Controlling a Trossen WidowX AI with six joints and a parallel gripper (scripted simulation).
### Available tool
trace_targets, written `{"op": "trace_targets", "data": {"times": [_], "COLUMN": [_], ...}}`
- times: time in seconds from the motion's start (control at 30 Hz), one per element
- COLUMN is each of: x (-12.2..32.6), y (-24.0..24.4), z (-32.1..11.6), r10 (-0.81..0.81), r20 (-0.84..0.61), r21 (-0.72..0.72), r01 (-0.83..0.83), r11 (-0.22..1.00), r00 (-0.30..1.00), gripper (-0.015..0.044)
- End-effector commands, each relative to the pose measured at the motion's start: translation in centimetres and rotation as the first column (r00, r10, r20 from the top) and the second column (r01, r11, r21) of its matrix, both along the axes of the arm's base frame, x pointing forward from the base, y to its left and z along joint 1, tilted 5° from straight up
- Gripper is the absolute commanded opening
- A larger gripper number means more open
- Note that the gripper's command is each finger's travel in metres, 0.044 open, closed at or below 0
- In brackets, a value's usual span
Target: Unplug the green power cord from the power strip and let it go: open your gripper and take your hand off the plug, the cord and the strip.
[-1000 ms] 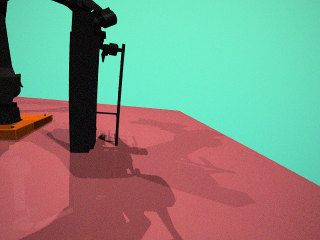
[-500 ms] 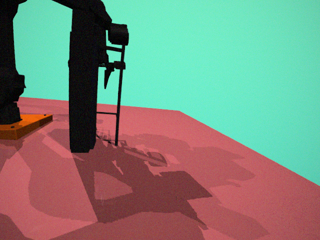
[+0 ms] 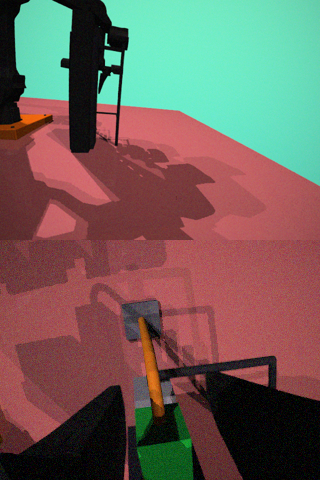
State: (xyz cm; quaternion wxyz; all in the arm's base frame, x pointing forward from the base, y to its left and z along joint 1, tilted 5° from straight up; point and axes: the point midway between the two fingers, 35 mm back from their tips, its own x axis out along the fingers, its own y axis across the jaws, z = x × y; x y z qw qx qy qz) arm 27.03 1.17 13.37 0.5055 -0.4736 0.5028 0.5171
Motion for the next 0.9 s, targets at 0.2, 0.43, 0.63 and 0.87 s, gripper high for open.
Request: {"op": "trace_targets", "data": {"times": [0.2, 0.43, 0.63, 0.87], "x": [-0.1, -0.2, -0.3, -0.3], "y": [-1.6, -2.7, -3.7, -3.9], "z": [-0.2, -0.2, -0.3, -0.5], "r10": [0.002, 0.002, 0.002, 0.002], "r20": [-0.007, -0.007, -0.007, -0.007], "r21": [-0.006, -0.007, -0.007, -0.008], "r01": [-0.002, -0.002, -0.002, -0.002], "r11": [1.000, 1.000, 1.000, 1.000], "r00": [1.000, 1.000, 1.000, 1.000], "gripper": [0.0160, 0.0160, 0.0160, 0.0160]}}
